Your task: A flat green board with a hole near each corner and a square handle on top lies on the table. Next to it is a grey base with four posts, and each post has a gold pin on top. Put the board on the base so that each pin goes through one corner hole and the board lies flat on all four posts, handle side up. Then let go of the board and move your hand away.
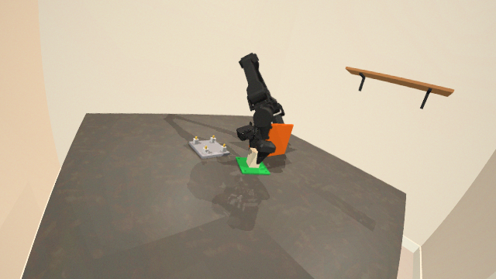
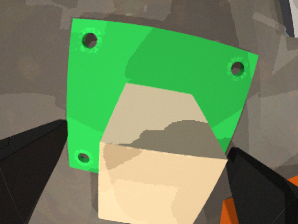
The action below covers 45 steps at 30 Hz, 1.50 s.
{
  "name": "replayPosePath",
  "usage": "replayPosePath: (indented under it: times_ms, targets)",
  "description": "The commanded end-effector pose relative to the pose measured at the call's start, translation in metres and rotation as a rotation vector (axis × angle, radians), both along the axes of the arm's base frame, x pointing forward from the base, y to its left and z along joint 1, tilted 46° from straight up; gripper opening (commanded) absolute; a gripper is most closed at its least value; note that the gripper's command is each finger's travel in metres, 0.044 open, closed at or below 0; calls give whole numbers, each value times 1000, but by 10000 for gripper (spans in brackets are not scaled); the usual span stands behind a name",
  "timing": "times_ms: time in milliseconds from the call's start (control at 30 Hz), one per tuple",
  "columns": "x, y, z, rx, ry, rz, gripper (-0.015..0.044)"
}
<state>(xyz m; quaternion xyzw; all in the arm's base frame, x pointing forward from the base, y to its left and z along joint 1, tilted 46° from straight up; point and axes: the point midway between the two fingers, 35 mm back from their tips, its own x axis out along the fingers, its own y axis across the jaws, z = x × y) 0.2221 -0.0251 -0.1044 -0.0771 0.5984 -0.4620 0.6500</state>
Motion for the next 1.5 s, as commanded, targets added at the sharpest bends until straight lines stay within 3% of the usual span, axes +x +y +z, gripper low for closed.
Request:
replayPosePath:
  times_ms: [0,233,567,767,933,1467]
  targets:
    - [-2,-5,-4,-5,6,5,440]
    - [-5,-11,-10,-7,7,4,440]
    - [-5,-11,-10,-7,7,4,177]
    - [-5,-11,-10,-7,7,4,138]
    - [-3,-7,-6,-5,6,5,6]
    - [6,21,20,0,6,6,0]
